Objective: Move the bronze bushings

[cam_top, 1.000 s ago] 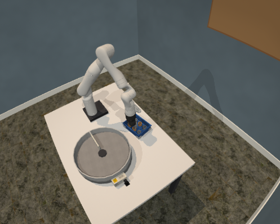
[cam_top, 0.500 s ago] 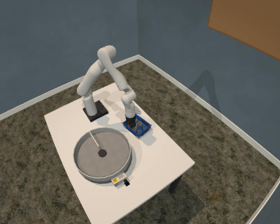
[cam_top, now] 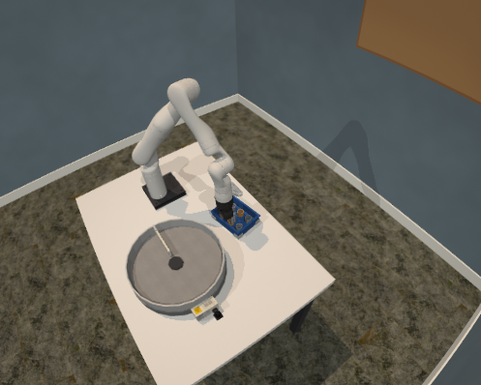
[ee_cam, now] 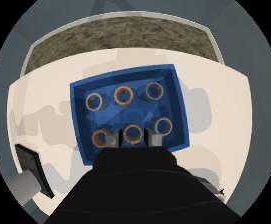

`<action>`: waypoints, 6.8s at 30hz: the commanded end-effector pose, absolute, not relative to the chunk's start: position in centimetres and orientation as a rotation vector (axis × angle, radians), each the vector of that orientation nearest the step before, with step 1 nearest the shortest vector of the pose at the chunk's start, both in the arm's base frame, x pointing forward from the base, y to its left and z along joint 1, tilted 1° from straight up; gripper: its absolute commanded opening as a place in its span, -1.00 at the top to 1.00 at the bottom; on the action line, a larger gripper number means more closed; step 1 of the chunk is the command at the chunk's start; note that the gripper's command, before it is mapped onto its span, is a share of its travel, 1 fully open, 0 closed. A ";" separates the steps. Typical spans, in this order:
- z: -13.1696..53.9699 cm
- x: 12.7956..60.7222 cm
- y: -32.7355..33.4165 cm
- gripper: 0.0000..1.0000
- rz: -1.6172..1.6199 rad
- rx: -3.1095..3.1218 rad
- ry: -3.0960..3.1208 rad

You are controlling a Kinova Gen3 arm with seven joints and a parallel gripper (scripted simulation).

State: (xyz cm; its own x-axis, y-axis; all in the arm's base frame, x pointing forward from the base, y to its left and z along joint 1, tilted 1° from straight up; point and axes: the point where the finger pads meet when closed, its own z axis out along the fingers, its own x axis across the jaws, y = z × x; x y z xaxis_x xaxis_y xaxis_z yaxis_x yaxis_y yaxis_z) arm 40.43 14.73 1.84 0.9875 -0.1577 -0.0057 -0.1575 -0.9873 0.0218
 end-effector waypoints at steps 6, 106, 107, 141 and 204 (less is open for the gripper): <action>1.9 40.5 14.7 -0.52 -0.009 3.111 -0.247; -0.5 40.5 14.7 1.00 -0.009 3.111 -0.247; -0.5 40.5 14.7 1.00 -0.009 3.111 -0.247; 1.9 40.5 14.7 1.00 -0.009 3.111 -0.247; 11.9 40.6 14.9 1.00 -0.009 3.111 -0.247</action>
State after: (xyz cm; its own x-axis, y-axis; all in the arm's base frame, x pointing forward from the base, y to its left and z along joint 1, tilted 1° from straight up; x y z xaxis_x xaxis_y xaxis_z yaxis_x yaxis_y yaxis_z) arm 40.51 14.92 11.80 0.9875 -0.1577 -0.0057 -0.1575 -0.9873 0.0219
